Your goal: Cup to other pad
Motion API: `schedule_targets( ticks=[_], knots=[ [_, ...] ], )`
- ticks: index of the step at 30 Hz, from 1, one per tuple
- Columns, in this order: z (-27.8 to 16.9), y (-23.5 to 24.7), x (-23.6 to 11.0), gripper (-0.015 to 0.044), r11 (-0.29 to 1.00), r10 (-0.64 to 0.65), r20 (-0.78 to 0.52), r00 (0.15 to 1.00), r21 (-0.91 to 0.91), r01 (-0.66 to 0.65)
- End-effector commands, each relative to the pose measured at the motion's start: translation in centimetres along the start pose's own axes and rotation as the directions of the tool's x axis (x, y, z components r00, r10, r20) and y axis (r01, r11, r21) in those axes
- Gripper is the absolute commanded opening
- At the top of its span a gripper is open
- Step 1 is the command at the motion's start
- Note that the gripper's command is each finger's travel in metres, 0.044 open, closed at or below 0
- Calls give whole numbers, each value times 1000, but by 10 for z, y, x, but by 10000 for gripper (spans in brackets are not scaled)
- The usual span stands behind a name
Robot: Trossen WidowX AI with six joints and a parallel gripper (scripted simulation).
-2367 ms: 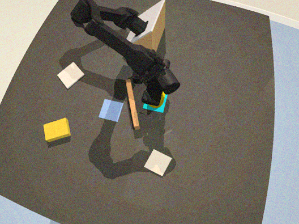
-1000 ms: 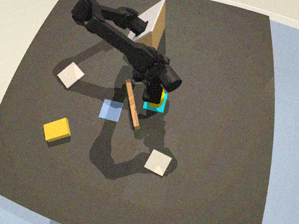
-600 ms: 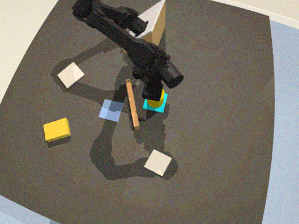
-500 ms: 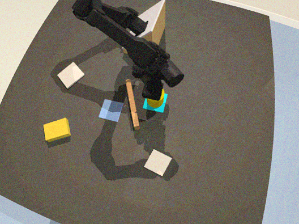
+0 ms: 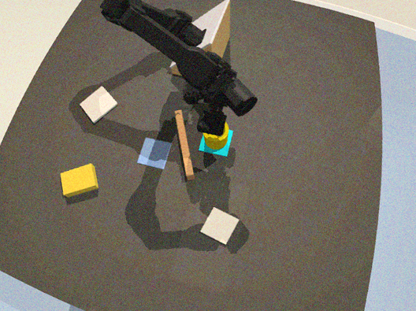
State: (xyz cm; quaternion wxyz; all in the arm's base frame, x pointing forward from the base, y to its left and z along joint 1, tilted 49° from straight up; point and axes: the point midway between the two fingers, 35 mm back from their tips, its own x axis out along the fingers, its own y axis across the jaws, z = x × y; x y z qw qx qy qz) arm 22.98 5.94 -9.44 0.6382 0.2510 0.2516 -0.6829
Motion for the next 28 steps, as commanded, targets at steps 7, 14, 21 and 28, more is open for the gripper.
schedule_targets(
  ticks=[7, 14, 21, 28],
  knots=[
    [-1, 1, -10, 440, 1000, -1, -2, 1000, 1, 1],
    [0, -1, -45, 440, 1000, 0, -9, 1000, 6, 0],
    [2, -4, -64, 440, 1000, 0, -11, 1000, 9, 0],
    [1, -5, -59, 440, 1000, 3, -3, 1000, -2, -3]
  ],
)
